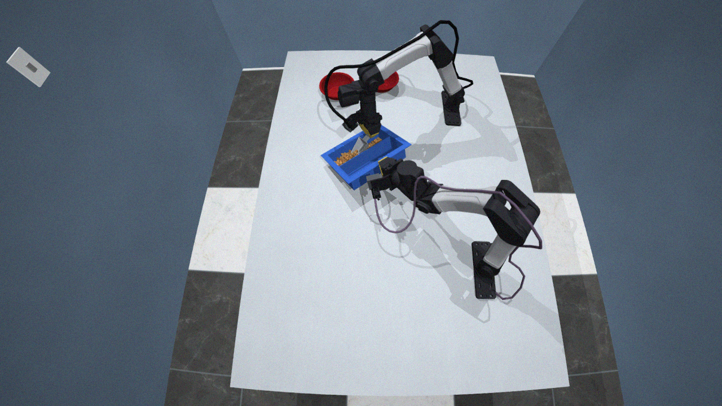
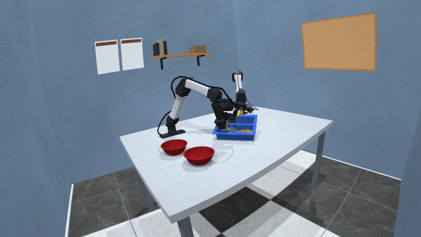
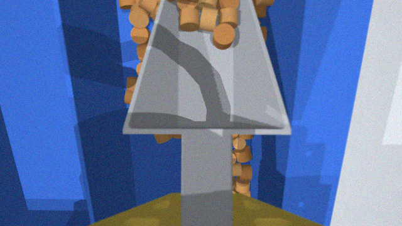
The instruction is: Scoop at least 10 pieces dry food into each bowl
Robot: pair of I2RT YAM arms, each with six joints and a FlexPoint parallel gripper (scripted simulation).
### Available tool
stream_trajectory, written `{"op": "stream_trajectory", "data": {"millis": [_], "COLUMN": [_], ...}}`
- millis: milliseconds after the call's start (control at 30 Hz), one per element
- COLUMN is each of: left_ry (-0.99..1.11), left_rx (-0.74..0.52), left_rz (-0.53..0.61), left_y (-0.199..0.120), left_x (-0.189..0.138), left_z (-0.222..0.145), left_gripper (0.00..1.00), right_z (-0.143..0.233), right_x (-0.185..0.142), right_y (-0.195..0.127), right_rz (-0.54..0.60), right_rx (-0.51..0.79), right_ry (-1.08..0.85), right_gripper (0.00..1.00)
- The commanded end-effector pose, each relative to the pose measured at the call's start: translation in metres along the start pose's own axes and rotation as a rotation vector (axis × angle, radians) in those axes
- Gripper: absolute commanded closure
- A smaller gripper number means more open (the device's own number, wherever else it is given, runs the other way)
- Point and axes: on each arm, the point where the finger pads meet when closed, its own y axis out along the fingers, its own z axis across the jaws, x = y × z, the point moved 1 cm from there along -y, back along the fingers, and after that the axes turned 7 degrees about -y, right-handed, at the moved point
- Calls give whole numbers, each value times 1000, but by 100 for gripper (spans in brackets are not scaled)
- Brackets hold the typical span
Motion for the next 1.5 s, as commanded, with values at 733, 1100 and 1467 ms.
{"op": "stream_trajectory", "data": {"millis": [733,1100,1467], "left_ry": [34,34,34], "left_rx": [-58,-58,-58], "left_rz": [23,23,23], "left_y": [3,3,3], "left_x": [-8,-8,-8], "left_z": [-21,-21,-21], "left_gripper": [100,100,100], "right_z": [-12,-13,-10], "right_x": [22,13,47], "right_y": [33,21,27], "right_rz": [-162,-138,-196], "right_rx": [-49,-43,-47], "right_ry": [1,22,-19], "right_gripper": [100,100,100]}}
